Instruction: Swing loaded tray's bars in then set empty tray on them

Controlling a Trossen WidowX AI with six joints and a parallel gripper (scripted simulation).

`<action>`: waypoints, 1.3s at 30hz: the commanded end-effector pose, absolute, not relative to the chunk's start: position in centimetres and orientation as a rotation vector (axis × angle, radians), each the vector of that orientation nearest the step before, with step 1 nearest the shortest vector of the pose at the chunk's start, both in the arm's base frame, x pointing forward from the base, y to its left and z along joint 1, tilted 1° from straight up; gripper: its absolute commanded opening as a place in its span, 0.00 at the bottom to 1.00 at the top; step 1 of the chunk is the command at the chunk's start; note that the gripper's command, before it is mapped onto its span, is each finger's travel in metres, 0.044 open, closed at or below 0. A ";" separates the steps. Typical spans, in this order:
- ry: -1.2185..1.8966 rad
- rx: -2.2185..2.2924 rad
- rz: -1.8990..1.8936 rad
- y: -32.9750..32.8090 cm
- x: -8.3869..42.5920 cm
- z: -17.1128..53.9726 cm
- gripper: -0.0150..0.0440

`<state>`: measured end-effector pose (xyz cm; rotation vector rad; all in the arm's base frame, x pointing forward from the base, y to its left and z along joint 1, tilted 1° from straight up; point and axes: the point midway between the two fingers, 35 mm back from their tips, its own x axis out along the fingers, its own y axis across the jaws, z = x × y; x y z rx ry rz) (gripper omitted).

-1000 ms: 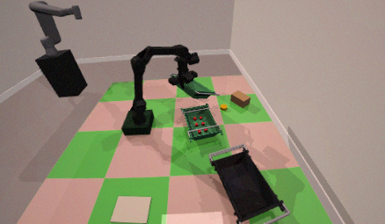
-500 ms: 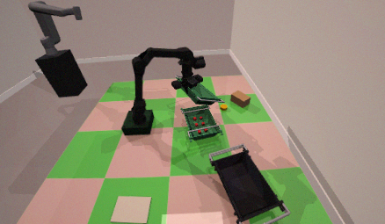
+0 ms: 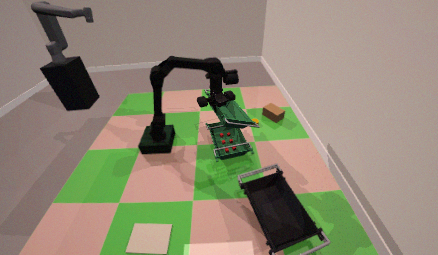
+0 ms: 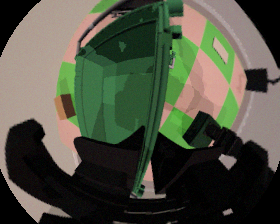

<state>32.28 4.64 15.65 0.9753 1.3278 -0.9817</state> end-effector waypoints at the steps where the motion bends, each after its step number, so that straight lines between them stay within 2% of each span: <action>1: 1.295 1.009 -0.991 3.0 32.6 16.2 0.25; 14: 1.248 1.089 -1.074 -1.8 32.6 16.3 0.25; 39: 1.248 1.090 -1.075 -1.9 32.6 16.3 0.25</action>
